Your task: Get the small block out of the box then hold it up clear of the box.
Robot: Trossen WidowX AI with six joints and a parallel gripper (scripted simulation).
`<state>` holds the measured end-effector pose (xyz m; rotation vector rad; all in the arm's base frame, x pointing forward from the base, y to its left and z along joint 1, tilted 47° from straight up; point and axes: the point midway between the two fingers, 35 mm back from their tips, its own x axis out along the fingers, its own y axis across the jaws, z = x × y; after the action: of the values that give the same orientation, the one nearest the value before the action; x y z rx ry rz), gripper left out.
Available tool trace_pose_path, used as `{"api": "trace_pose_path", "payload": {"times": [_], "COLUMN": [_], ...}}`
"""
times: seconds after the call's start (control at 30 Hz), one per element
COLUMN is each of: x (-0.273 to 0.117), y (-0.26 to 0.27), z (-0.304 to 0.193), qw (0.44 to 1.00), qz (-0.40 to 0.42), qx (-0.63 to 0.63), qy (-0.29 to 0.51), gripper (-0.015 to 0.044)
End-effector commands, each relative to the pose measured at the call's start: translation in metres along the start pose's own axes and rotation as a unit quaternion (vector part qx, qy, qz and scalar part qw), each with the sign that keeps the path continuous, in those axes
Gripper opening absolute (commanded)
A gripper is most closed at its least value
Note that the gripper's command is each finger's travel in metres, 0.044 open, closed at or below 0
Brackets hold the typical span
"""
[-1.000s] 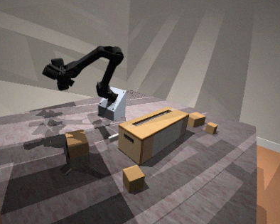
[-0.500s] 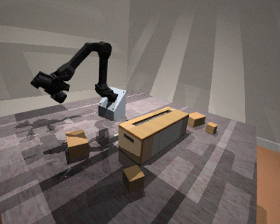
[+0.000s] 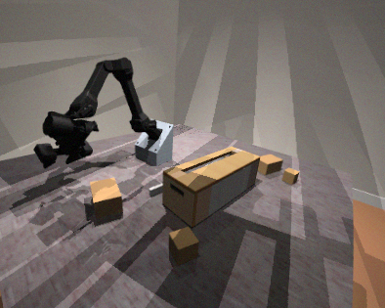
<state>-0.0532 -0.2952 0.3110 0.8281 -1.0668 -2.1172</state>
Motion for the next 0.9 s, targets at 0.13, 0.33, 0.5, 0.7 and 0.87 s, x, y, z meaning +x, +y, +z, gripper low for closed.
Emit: {"api": "trace_pose_path", "payload": {"times": [0.13, 0.33, 0.5, 0.7, 0.87], "x": [-0.05, -0.107, -0.164, -0.247, -0.291], "y": [0.037, 0.046, 0.04, 0.013, -0.01], "z": [-0.098, -0.164, -0.211, -0.254, -0.269], "qw": [0.956, 0.869, 0.762, 0.596, 0.494], "qz": [0.087, 0.169, 0.242, 0.337, 0.384], "qx": [-0.234, -0.405, -0.537, -0.668, -0.725], "qy": [0.152, 0.23, 0.27, 0.292, 0.288], "gripper": [0.04, 0.04, 0.04, 0.04, 0.04]}}
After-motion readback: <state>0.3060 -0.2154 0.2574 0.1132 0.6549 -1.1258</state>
